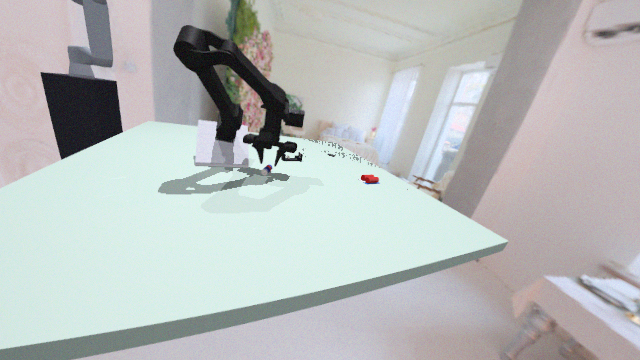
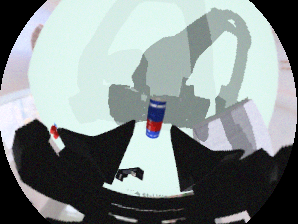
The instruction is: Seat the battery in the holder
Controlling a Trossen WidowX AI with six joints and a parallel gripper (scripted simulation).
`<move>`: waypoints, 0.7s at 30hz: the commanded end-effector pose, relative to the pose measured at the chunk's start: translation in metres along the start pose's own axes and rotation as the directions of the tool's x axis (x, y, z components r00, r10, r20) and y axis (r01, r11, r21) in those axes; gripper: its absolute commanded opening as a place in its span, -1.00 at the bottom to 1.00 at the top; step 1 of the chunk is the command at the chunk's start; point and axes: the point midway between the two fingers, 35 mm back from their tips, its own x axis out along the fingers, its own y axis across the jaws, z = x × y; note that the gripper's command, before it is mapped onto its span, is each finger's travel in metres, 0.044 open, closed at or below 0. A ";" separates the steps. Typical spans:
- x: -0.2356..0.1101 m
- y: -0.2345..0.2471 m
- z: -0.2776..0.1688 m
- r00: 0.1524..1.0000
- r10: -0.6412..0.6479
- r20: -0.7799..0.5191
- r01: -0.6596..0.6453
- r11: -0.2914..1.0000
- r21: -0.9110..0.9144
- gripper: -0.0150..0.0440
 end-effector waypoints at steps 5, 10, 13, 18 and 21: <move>0.012 -0.002 0.000 1.000 -0.006 -0.001 0.006 1.000 -0.009 0.34; 0.020 -0.002 0.000 1.000 -0.004 0.001 0.004 1.000 -0.009 0.34; 0.025 -0.002 0.001 1.000 -0.003 0.003 0.003 1.000 -0.009 0.34; 0.028 -0.003 0.002 1.000 -0.002 0.005 0.002 1.000 -0.010 0.26; 0.028 -0.003 0.002 1.000 -0.002 0.005 0.002 1.000 -0.010 -0.01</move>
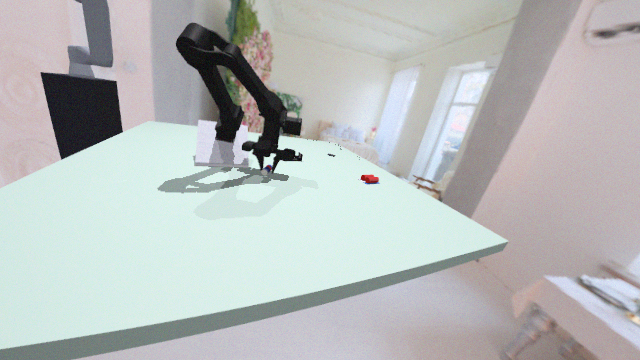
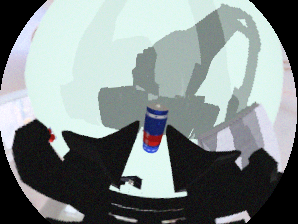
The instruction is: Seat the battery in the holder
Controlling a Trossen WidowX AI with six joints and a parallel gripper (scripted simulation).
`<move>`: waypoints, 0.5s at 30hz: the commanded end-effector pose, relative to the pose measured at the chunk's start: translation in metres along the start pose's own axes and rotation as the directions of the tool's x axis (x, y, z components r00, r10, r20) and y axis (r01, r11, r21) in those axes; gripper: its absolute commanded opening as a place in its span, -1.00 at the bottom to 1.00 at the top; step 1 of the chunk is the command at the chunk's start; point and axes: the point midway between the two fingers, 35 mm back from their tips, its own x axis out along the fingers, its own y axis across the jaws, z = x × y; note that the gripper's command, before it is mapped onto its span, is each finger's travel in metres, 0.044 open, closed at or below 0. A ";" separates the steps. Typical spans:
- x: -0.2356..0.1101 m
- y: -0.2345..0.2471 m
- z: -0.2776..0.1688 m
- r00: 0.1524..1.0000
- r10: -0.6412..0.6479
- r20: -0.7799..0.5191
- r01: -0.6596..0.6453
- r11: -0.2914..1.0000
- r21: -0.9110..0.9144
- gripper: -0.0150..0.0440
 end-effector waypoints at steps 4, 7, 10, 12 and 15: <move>0.001 -0.001 -0.001 1.000 -0.003 -0.003 0.003 1.000 -0.008 -0.10; 0.001 -0.001 -0.001 1.000 -0.003 -0.003 0.003 1.000 -0.008 -0.17; 0.001 -0.001 -0.001 1.000 -0.003 -0.003 0.003 1.000 -0.008 -0.20; 0.000 -0.001 -0.001 1.000 -0.004 -0.004 0.004 1.000 -0.008 -0.20; -0.011 0.000 -0.003 1.000 -0.006 -0.008 0.006 1.000 -0.007 -0.20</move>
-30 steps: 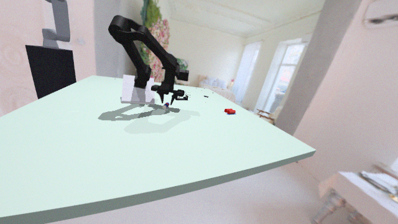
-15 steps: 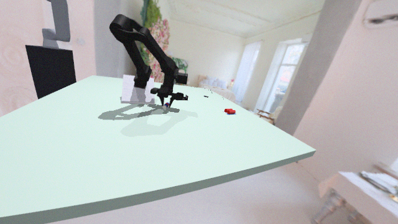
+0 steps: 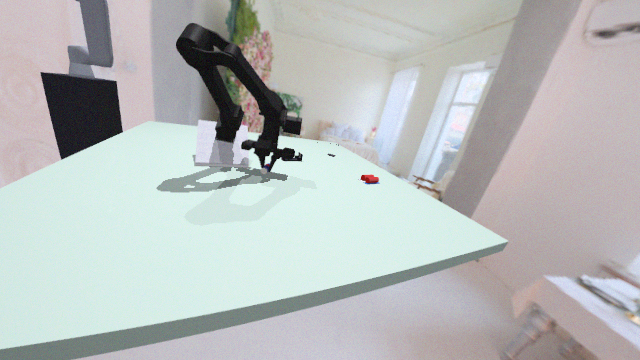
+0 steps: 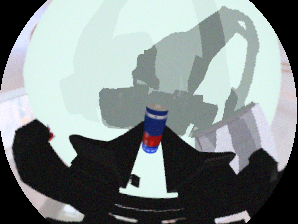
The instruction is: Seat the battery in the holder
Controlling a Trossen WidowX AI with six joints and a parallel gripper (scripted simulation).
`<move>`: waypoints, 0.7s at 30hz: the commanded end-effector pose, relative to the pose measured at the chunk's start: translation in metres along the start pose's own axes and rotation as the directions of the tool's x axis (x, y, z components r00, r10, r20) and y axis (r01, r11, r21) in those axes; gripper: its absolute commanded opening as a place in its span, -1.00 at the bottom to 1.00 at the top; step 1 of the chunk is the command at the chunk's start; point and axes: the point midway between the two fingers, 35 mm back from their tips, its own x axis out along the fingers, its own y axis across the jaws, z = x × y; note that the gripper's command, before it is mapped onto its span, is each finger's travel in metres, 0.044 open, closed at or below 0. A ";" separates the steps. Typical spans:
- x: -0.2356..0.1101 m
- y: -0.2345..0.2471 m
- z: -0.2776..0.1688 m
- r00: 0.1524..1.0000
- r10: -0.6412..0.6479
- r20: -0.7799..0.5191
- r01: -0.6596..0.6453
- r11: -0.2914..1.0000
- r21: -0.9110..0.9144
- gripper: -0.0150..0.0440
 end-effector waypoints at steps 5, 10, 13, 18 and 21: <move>-0.033 0.003 -0.001 1.000 0.007 -0.006 -0.007 1.000 0.007 -0.20; -0.046 0.002 0.000 1.000 0.009 -0.002 -0.009 1.000 0.006 -0.20; -0.048 0.007 -0.004 1.000 0.009 -0.005 -0.009 0.998 -0.068 -0.20; -0.054 0.023 -0.023 1.000 0.003 -0.018 -0.009 0.951 -0.309 -0.20; -0.058 0.031 -0.036 1.000 0.000 -0.029 -0.013 0.896 -0.443 -0.20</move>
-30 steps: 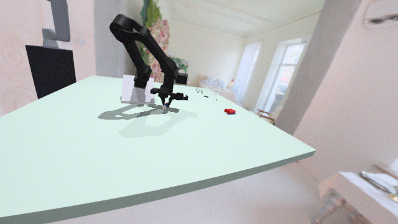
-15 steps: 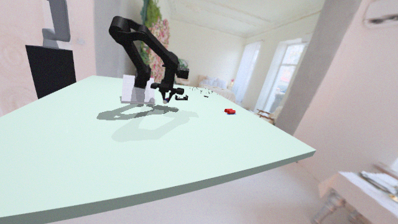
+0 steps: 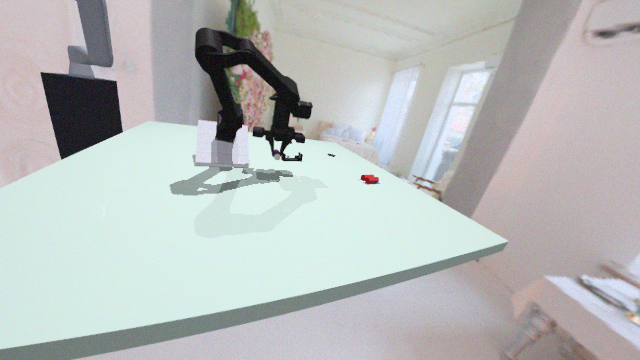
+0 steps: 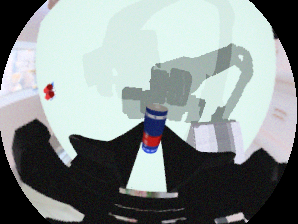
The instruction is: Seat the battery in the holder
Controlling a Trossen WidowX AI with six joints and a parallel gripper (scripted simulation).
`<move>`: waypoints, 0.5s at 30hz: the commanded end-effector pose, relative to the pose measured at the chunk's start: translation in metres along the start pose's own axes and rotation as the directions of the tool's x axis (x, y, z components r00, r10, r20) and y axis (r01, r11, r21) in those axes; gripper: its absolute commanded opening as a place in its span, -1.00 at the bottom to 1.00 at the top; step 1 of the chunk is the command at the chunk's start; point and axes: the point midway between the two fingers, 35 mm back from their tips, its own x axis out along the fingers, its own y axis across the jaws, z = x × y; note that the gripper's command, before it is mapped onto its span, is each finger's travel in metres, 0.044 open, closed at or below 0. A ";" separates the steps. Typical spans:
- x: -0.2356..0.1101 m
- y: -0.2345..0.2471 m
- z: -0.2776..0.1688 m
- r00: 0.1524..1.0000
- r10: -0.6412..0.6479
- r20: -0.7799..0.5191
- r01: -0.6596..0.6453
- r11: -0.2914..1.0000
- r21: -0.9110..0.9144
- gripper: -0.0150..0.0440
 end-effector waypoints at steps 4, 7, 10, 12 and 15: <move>-0.008 0.026 -0.025 0.999 0.006 -0.037 -0.016 0.953 -0.301 -0.20; -0.010 0.038 -0.036 0.999 0.005 -0.038 -0.021 0.896 -0.444 -0.20; -0.013 0.049 -0.048 0.999 0.004 -0.038 -0.025 0.817 -0.576 -0.20; -0.014 0.056 -0.057 0.999 0.003 -0.038 -0.028 0.754 -0.657 -0.20; -0.016 0.065 -0.072 0.999 0.002 -0.039 -0.031 0.644 -0.764 -0.20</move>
